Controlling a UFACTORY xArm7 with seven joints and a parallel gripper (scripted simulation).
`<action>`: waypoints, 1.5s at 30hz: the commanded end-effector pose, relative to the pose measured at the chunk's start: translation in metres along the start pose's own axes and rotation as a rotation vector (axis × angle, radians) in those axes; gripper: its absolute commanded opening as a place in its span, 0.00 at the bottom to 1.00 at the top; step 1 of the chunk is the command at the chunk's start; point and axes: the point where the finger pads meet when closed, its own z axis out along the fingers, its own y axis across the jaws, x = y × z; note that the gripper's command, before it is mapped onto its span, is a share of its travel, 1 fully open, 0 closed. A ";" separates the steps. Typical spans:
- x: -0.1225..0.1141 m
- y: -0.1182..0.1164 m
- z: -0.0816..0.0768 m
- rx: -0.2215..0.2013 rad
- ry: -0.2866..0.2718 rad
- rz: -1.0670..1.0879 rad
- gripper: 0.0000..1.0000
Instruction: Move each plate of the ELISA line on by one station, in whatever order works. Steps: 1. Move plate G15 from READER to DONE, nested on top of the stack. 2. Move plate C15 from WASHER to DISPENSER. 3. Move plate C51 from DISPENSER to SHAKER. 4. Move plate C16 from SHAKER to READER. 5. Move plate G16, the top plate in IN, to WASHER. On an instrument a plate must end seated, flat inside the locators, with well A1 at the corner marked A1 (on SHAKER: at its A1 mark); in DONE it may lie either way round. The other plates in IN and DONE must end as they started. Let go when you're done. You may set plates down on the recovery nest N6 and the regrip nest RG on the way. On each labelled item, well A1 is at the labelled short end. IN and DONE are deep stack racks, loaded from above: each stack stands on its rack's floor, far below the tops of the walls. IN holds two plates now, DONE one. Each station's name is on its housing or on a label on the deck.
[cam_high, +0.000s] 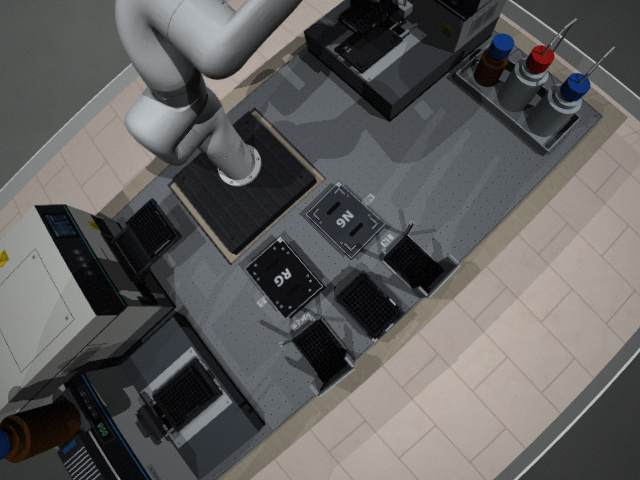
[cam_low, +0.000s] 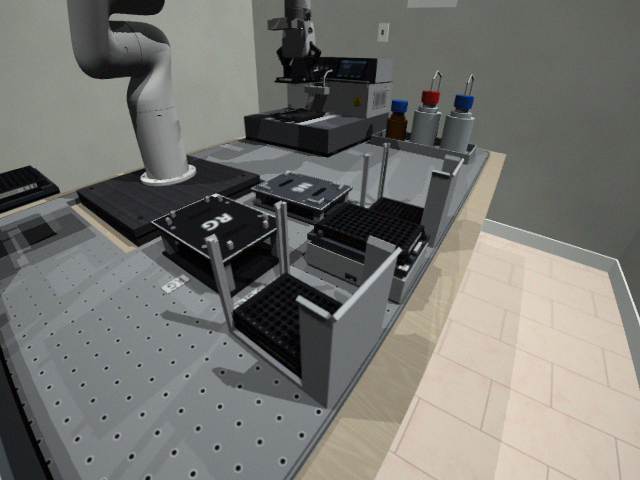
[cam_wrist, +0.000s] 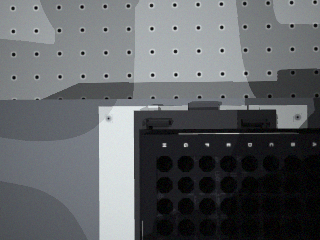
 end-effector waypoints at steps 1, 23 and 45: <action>-0.002 0.000 0.004 0.000 -0.004 0.000 0.00; -0.002 0.000 0.028 0.000 -0.004 0.000 0.00; -0.002 0.000 0.054 0.001 -0.004 0.000 0.00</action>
